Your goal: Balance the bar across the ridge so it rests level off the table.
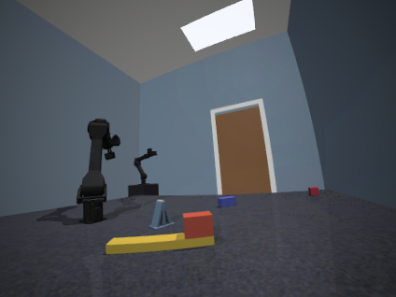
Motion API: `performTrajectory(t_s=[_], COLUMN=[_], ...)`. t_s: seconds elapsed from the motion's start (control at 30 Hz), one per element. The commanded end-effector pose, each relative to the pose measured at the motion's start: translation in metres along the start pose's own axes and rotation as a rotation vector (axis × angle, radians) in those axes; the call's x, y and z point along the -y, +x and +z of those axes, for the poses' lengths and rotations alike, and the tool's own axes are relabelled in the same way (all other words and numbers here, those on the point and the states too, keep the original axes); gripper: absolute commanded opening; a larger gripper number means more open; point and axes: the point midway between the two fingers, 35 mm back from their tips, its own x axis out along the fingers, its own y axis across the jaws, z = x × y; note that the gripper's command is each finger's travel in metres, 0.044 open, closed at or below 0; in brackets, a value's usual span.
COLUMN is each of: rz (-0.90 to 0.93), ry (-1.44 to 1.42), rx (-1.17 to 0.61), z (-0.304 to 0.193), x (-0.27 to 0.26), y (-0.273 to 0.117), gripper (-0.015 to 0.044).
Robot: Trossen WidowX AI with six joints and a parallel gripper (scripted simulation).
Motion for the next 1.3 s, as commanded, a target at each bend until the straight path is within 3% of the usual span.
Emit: performTrajectory(t_s=[0.0,0.1,0.7,1.27], rz=[-0.002,-0.029,-0.229,-0.377], ry=[0.001,0.011,0.115,0.256], rx=[0.002,0.028,0.239,0.461], z=[0.001,0.019,0.153,0.272], x=[0.001,0.01,0.081,0.141], y=[0.0,0.002,-0.007,-0.054], gripper=[0.0374,0.0315,0.0315,0.0315])
